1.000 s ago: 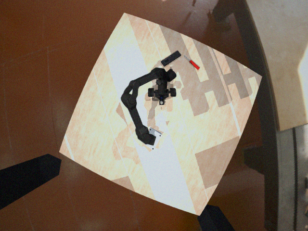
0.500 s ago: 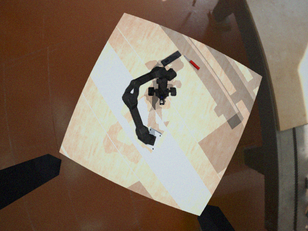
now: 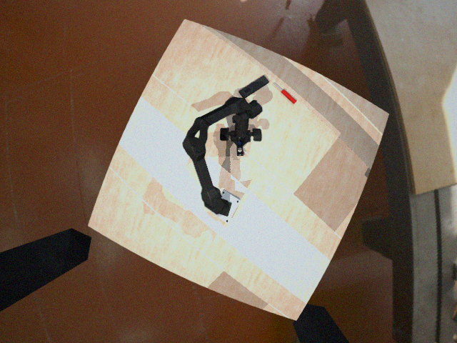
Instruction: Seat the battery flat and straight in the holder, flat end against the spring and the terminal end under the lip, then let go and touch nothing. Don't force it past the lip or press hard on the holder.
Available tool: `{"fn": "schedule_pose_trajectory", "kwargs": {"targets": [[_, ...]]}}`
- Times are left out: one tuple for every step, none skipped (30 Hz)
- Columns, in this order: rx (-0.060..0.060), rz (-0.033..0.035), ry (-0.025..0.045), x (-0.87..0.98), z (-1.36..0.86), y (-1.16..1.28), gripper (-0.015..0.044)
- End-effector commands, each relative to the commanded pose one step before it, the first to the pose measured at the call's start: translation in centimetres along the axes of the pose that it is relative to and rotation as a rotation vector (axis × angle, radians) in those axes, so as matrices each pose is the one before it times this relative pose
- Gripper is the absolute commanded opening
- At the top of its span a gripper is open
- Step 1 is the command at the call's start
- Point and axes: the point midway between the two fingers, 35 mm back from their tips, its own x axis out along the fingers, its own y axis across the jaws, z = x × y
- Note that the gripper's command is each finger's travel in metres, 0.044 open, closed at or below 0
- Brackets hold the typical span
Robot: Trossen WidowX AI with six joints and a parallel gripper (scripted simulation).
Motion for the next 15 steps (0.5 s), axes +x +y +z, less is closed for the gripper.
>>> {"fn": "schedule_pose_trajectory", "kwargs": {"targets": [[-0.0067, -0.00499, -0.01624, -0.387, 0.603, -0.037, 0.0062], [0.0001, 0.00051, 0.00055, -0.026, 0.046, -0.001, 0.0062], [0.0001, 0.00042, 0.00045, -0.021, 0.038, -0.001, 0.0062], [-0.0001, 0.00043, 0.00041, -0.020, 0.035, 0.000, 0.0062], [-0.0001, 0.00048, 0.00046, -0.022, 0.039, 0.000, 0.0062], [-0.0001, 0.00036, 0.00035, -0.017, 0.029, 0.000, 0.0062], [0.0000, 0.00039, 0.00036, -0.015, 0.026, 0.000, 0.0062], [0.0000, 0.00053, 0.00049, -0.020, 0.036, -0.001, 0.0062], [0.0000, 0.00042, 0.00039, -0.016, 0.029, 0.000, 0.0062], [0.0000, 0.00076, 0.00077, -0.010, 0.018, -0.002, 0.0062], [0.0000, 0.00057, 0.00057, -0.007, 0.014, -0.001, 0.0062], [0.0000, 0.00019, 0.00019, -0.002, 0.005, 0.000, 0.0062], [0.0000, 0.00000, 0.00000, 0.000, 0.000, 0.000, 0.0062], [0.0000, 0.00000, 0.00000, 0.000, 0.000, 0.000, 0.0062], [0.0001, -0.00003, -0.00089, 0.004, 0.000, -0.003, 0.0062]]}}
